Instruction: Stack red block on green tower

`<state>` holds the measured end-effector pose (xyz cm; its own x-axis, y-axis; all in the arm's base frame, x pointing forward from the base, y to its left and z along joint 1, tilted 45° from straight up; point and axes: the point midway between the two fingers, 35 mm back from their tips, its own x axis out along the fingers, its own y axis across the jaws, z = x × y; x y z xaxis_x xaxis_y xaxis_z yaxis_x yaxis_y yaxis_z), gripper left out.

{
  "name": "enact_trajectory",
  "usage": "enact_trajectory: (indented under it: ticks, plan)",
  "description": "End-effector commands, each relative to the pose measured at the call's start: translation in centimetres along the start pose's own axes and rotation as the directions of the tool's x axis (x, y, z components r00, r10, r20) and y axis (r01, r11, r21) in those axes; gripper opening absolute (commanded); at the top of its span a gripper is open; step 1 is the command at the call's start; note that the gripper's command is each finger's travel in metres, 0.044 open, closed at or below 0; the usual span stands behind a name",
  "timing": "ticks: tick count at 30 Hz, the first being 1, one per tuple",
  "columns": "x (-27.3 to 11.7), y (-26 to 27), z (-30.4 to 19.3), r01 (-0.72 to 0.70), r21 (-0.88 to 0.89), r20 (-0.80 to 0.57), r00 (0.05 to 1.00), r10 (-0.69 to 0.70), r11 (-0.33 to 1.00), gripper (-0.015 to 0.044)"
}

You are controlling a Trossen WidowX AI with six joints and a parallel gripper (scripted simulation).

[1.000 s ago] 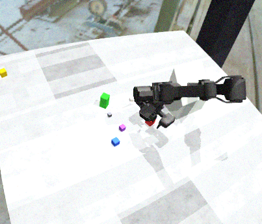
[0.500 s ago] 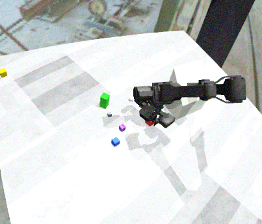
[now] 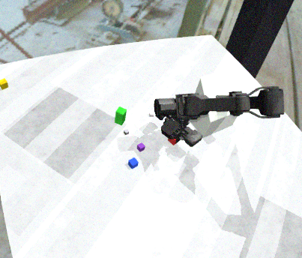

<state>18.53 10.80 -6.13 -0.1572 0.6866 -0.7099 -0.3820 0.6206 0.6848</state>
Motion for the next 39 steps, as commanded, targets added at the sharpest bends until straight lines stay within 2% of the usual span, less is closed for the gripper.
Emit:
enact_trajectory:
  ticks: [1,26,39]
  plan:
    - [-1.1,-0.2,0.2,0.005,-0.007,0.007,1.000,-0.005,1.000,0.0000]
    - [-11.4,-0.2,0.2,0.009,-0.006,0.005,1.000,-0.009,1.000,0.0000]
    - [-12.1,-1.2,1.1,0.010,-0.007,0.005,1.000,-0.010,1.000,0.0000]
